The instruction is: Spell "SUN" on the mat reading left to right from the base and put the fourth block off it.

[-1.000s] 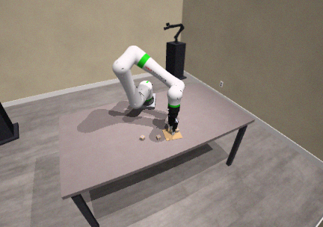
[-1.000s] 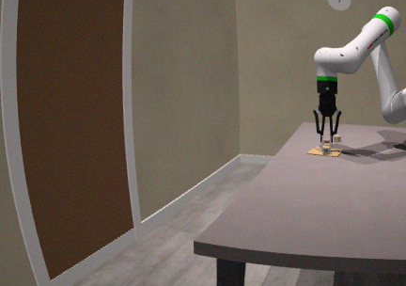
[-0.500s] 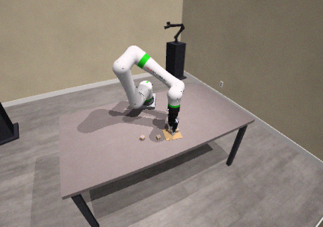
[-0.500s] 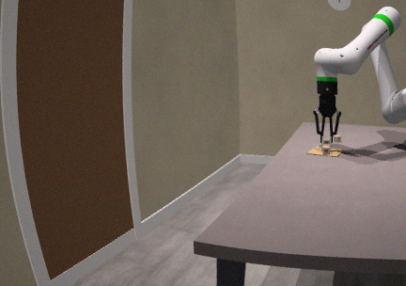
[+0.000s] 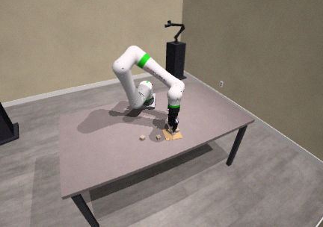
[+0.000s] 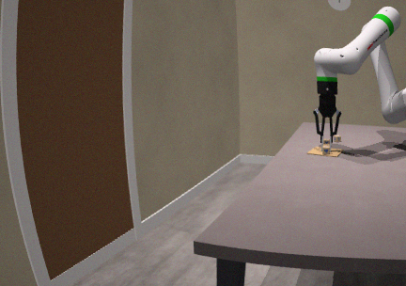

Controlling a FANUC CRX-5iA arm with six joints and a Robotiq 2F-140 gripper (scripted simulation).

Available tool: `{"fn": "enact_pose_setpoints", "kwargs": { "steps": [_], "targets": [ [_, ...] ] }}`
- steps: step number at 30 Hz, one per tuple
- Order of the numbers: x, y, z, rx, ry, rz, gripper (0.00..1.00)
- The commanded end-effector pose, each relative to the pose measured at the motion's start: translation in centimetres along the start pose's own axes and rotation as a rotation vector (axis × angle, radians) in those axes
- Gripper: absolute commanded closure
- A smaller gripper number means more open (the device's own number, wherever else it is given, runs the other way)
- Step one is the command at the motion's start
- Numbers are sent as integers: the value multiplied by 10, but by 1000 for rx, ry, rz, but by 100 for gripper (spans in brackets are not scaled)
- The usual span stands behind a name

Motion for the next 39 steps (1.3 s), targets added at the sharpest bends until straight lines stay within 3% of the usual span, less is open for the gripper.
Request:
{"fn": "enact_pose_setpoints", "kwargs": {
  "steps": [1,18,33,39],
  "targets": [
    [0,0,0,0,0,0,84],
    [0,0,0,0,0,0,84],
    [0,0,0,0,0,0,72],
    [0,0,0,0,0,0,72]
  ]
}}
Point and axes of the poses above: the point where the finger pads meet when closed, its own x axis out along the fingers, its own y axis across the jaws, z = x × y, the point moved 4 cm from there along -x, back along the fingers, and after that the axes turned 7 degrees about x, right-handed, at the moved point
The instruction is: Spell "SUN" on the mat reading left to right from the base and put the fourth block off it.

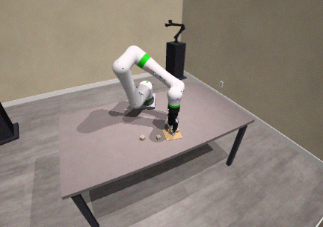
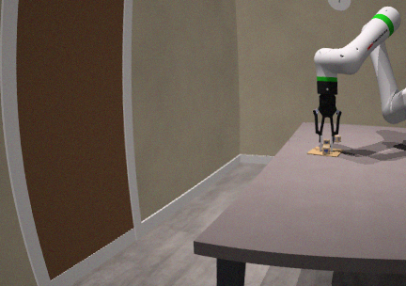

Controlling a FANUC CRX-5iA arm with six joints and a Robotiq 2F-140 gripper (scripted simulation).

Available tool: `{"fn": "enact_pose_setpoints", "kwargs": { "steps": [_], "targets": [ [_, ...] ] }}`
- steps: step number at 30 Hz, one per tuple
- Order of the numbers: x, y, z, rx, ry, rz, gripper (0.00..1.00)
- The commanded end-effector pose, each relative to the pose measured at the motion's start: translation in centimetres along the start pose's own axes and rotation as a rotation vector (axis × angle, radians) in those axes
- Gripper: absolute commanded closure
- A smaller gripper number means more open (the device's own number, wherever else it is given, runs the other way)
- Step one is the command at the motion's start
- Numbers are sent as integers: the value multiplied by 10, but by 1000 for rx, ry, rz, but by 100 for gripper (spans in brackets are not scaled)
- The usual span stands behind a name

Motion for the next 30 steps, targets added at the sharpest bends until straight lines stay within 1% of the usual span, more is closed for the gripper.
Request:
{"fn": "enact_pose_setpoints", "kwargs": {
  "steps": [1,7,11,15,19,21,26,30],
  "targets": [
    [0,0,0,0,0,0,72],
    [-1,0,0,0,0,0,72],
    [-8,0,0,0,0,0,72],
    [-23,0,0,0,0,0,72],
    [-45,0,0,0,0,0,72],
    [-45,0,0,0,0,0,72],
    [-71,0,0,0,0,0,72],
    [-85,0,0,0,0,0,72]
  ]
}}
Point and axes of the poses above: the point where the finger pads meet when closed, its own x axis out along the fingers, its own y axis across the jaws, z = x × y, the point moved 4 cm from there along -x, back along the fingers, and after that the axes turned 7 degrees about x, right-handed, at the moved point
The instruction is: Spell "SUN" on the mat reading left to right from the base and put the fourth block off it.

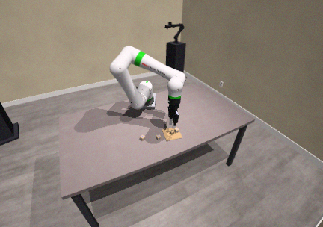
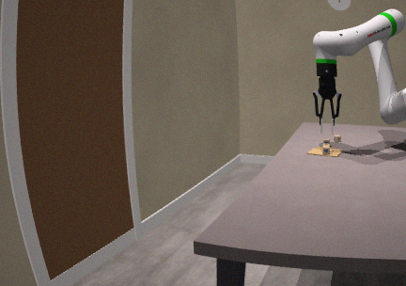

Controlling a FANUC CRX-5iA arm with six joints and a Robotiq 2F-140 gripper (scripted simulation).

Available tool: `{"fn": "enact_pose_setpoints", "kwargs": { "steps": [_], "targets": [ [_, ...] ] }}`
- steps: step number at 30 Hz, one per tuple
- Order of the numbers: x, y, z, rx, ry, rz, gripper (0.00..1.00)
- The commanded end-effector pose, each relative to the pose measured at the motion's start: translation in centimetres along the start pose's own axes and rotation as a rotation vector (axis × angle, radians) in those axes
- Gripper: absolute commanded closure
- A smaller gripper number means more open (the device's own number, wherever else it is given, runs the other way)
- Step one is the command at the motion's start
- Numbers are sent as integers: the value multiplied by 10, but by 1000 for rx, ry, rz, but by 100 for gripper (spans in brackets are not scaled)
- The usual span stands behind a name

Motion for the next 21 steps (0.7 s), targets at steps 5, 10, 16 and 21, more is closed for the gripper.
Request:
{"fn": "enact_pose_setpoints", "kwargs": {
  "steps": [5,10,16,21],
  "targets": [
    [-16,0,0,0,0,0,72],
    [-16,0,0,0,0,0,0],
    [-16,0,0,0,0,0,0],
    [-16,0,0,0,0,0,0]
  ]
}}
Point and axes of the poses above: the point where the finger pads meet when closed, its own x axis out along the fingers, its own y axis across the jaws, z = x × y, the point moved 4 cm from there along -x, back along the fingers, and after that the axes turned 7 degrees about x, right-handed, at the moved point
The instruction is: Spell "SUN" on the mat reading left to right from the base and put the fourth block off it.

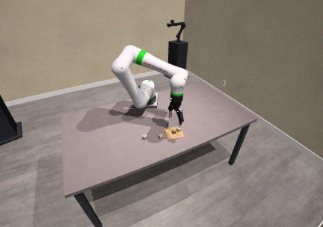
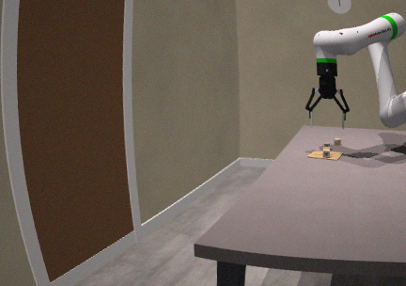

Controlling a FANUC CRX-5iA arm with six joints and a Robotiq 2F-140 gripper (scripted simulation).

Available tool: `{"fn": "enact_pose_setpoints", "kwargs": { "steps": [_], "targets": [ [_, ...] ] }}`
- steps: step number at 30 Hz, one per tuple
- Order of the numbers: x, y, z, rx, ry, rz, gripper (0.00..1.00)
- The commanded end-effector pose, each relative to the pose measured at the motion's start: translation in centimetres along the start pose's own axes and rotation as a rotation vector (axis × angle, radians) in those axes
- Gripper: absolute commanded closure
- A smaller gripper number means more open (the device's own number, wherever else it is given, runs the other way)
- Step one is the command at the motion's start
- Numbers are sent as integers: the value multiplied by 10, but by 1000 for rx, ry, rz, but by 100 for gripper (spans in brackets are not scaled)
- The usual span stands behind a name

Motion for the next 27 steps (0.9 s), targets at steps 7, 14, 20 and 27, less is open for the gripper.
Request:
{"fn": "enact_pose_setpoints", "kwargs": {
  "steps": [7,14,20,27],
  "targets": [
    [0,0,0,0,0,0,0],
    [0,1,3,53,0,-1,0],
    [2,2,14,222,1,-6,0],
    [4,4,27,432,0,-11,0]
  ]
}}
Point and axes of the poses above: the point where the finger pads meet when closed, its own x axis out along the fingers, its own y axis across the jaws, z = x × y, the point moved 4 cm from there along -x, back along the fingers, and after that the axes turned 7 degrees about x, right-handed, at the moved point
